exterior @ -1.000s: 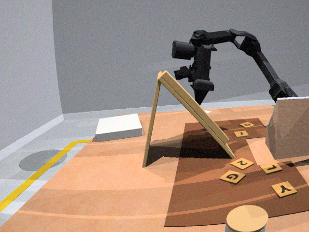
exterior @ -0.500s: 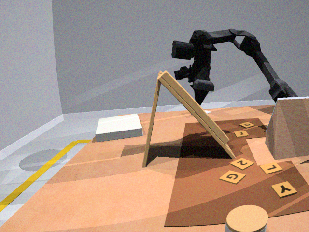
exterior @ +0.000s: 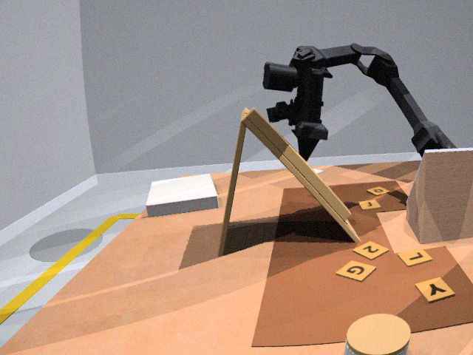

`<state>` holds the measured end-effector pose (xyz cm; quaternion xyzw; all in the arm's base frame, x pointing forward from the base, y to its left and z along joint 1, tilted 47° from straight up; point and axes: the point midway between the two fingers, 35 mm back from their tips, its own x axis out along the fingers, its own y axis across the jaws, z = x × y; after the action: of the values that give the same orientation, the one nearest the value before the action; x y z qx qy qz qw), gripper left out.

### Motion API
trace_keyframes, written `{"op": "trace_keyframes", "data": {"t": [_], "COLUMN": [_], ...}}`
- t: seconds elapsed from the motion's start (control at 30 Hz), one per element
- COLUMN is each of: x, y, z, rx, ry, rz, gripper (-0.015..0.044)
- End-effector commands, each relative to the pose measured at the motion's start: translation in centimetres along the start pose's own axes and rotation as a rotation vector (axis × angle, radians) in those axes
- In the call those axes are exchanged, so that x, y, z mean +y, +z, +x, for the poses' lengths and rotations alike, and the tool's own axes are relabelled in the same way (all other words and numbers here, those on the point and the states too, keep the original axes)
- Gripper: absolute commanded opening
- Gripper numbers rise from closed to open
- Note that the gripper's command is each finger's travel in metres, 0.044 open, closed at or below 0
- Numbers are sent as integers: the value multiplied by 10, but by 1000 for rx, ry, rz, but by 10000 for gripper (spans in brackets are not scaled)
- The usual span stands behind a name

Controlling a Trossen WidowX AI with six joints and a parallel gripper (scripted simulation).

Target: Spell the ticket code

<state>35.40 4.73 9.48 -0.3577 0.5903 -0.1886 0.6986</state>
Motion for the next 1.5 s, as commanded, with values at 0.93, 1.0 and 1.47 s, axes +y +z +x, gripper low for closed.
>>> {"op": "trace_keyframes", "data": {"t": [0.93,1.0,1.47], "x": [-34,-42,-71], "y": [-38,-46,-85], "z": [-96,-112,-162], "rx": [-287,-367,-672], "ry": [70,54,-140], "rz": [-693,-856,-1448], "gripper": [263,315,440]}}
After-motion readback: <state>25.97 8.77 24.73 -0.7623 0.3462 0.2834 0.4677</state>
